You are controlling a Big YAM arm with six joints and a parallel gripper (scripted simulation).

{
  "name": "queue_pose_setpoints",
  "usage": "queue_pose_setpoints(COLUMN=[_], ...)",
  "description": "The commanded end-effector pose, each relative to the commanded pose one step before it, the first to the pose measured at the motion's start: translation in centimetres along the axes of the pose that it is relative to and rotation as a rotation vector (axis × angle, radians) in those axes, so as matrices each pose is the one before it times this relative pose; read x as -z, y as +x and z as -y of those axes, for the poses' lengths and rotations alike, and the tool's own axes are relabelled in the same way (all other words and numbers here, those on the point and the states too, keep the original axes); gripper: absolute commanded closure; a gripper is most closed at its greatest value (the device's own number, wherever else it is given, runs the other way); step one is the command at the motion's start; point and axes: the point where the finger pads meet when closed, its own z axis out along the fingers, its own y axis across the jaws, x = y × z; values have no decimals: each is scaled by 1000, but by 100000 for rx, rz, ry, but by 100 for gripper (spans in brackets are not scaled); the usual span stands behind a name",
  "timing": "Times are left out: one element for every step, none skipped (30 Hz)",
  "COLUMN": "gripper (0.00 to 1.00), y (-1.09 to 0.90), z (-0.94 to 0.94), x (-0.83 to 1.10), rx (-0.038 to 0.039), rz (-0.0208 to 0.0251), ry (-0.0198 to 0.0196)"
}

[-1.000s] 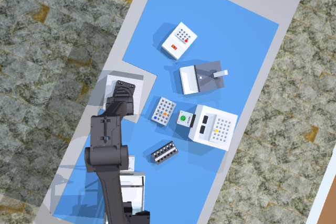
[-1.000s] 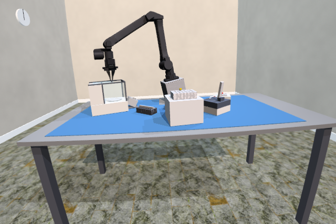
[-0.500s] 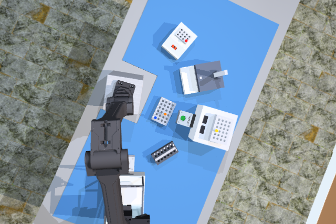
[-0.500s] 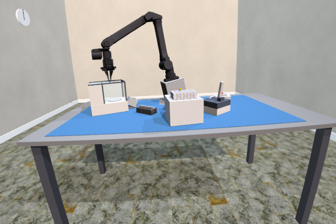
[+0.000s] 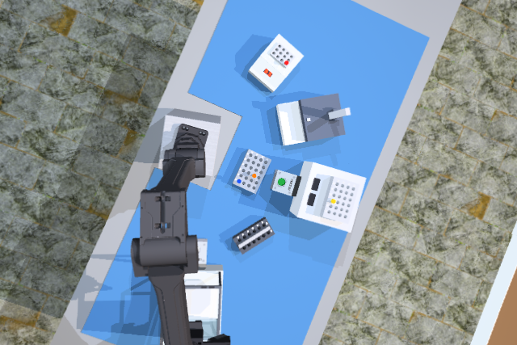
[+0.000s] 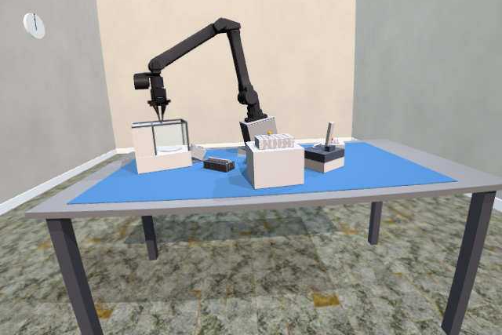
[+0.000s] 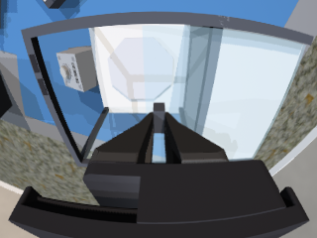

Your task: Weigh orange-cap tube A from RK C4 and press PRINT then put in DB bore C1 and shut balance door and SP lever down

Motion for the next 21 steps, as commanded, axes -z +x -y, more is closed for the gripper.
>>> queue_pose_setpoints(gripper=[94,94,94,94,94,94,94,94,94,94,94,94,94,94,94,94,94,94,94,94,94], y=[380,-3,2,-2,-1,1,0,0,0,0,0,-54,31,14,5,13,4,-2,-2,2,-2], z=[2496,105,96,101,102,98,97,99,99,0,0,179,3,68,145,133,69,85,105,96,100], x=[1075,-3,-3,-3,-3,-3,-3,-3,-3,0,0,-1,-4,-4,-3,-4,-3,-3,-3,-3,-3], rx=[44,-1,1,1,-1,1,1,0,1,0,0,8,16,13,-11,-23,5,1,-1,1,1], rz=[437,-2,1,4,4,2,2,0,0,0,0,40,-32,-10,5,4,-6,-10,-2,1,4], ry=[3092,24,-14,10,12,-4,-8,0,-1,0,0,334,-396,-128,188,134,-120,-53,27,-10,7])
